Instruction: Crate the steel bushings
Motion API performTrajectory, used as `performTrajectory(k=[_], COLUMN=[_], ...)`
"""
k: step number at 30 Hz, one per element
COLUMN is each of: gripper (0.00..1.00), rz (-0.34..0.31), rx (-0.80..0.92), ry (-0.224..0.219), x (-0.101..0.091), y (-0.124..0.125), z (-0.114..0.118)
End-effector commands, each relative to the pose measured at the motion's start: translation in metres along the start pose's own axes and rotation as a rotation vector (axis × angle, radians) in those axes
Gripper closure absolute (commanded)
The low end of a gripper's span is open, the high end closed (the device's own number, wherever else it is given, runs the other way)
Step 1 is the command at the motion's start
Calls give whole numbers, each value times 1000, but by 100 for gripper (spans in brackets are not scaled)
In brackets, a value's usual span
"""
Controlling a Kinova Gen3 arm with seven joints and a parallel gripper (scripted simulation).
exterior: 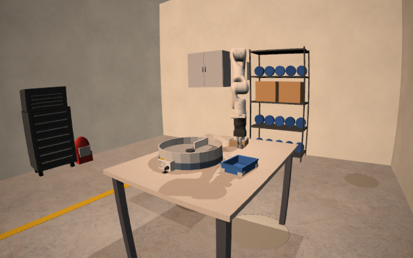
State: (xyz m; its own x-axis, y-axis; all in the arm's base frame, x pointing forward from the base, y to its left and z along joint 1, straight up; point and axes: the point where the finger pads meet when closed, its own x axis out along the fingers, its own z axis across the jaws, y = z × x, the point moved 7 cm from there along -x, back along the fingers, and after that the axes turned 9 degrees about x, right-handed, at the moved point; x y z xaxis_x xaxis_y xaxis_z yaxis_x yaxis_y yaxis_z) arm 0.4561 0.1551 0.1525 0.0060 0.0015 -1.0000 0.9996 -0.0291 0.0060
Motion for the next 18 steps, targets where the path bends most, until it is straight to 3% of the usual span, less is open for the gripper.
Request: performTrajectory(k=[1,6,11,18], gripper=[100,100,100,100], rz=[-1,-1,-1,-1], rx=[0,0,-1,-1], ry=[0,0,0,0], x=[1,1,24,24], y=[0,0,0,0], z=[0,0,0,0])
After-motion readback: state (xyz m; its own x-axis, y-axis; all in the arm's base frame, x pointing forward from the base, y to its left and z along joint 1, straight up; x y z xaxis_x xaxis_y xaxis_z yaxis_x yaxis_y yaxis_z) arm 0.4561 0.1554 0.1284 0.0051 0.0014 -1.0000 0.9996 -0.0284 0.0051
